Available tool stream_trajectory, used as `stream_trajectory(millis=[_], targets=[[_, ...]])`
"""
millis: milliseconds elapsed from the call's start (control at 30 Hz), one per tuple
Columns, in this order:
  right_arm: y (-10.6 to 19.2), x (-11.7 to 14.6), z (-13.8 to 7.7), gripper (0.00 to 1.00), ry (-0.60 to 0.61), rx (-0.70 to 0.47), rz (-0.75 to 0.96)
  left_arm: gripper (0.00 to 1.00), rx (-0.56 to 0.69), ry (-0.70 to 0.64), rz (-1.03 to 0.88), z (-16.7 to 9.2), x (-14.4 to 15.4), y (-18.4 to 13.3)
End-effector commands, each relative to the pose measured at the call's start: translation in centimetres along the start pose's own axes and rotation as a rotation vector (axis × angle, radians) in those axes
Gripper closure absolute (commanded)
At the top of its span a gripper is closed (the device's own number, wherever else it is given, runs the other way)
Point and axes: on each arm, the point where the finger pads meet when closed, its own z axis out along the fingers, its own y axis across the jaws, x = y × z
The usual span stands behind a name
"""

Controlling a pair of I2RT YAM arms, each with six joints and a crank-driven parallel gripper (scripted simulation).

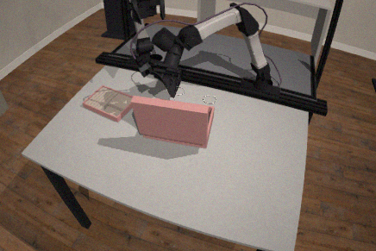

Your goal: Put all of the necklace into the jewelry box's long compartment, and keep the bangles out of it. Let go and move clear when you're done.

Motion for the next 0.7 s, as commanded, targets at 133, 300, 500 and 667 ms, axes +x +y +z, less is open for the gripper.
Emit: stream_trajectory(millis=[133, 300, 500, 667], targets=[[0.0, -1.7, -0.3, 0.00, -0.041, 0.001, -0.006, 1.00, -0.007, 0.003, -0.017, 0.9, 2.2, -0.9], [0.0, -1.7, -0.3, 0.00, -0.041, 0.001, -0.006, 1.00, -0.004, 0.005, -0.015, 1.9, 3.8, -3.1], [0.0, -1.7, -0.3, 0.00, -0.041, 0.001, -0.006, 1.00, -0.008, 0.002, -0.019, 3.5, 6.3, -6.2], [0.0, -1.7, -0.3, 0.00, -0.041, 0.001, -0.006, 1.00, -0.014, -0.007, -0.016, 5.7, 8.1, -10.1]])
